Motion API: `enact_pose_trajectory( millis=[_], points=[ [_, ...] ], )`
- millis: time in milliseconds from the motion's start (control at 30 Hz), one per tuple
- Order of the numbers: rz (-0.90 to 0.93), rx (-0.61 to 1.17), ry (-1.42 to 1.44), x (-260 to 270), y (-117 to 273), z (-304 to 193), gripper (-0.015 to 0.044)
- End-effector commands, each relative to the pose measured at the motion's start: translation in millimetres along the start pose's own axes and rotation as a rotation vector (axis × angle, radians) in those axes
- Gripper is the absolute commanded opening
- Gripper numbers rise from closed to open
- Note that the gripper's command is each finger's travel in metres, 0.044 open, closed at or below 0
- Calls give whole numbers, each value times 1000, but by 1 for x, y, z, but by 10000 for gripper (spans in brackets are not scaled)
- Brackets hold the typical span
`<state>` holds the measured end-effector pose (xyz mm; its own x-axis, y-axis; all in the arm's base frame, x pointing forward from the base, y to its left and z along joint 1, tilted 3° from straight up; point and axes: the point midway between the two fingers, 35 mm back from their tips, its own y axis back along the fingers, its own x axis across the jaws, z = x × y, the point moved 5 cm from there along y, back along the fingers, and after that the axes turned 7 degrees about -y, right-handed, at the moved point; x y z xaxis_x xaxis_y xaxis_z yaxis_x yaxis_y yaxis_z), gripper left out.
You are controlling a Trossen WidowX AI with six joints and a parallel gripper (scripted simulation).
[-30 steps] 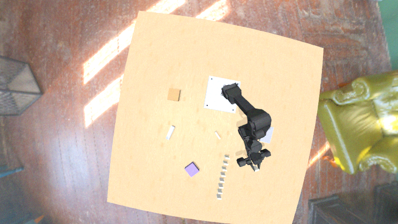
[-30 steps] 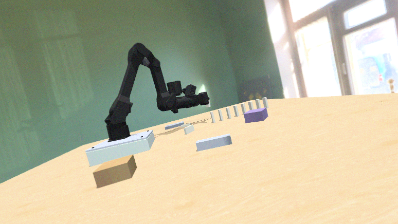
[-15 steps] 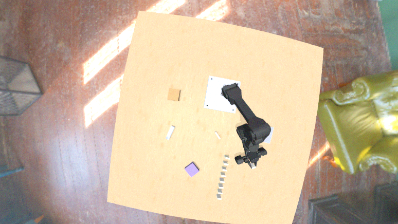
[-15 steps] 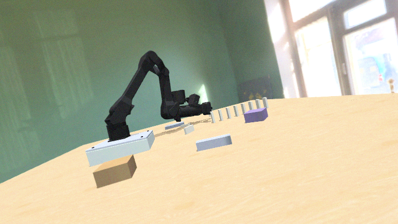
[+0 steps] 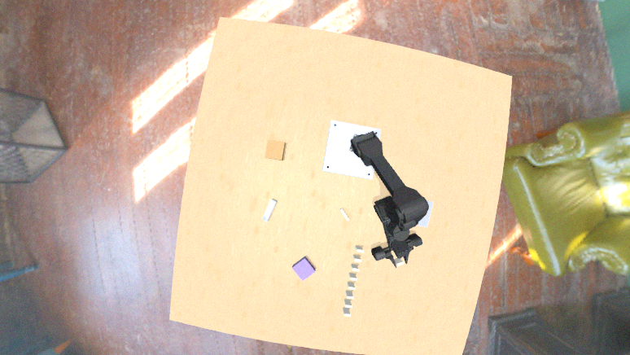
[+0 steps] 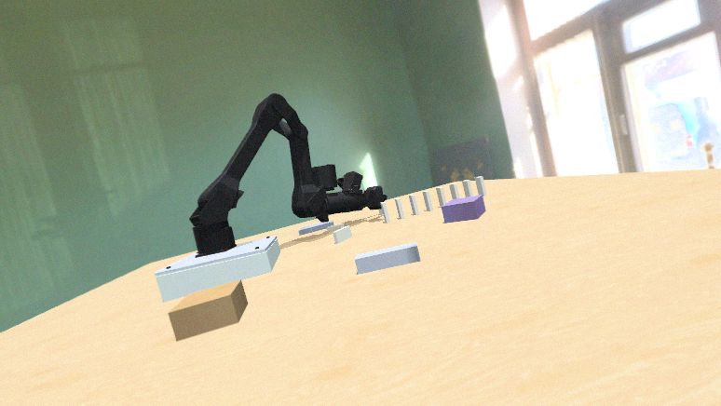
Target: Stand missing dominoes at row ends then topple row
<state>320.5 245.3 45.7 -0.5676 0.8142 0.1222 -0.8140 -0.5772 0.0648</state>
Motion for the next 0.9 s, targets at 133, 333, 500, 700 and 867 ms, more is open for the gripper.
enact_pose_trajectory(
  millis=[133,333,500,700,867],
  points=[
    [-4,-3,-5,-1,0,0,396],
    [-3,-3,-4,0,0,7,440],
    [0,-1,0,6,6,48,440],
    [4,48,5,9,-9,48,440],
    [17,213,23,20,-56,53,440]
  ],
)
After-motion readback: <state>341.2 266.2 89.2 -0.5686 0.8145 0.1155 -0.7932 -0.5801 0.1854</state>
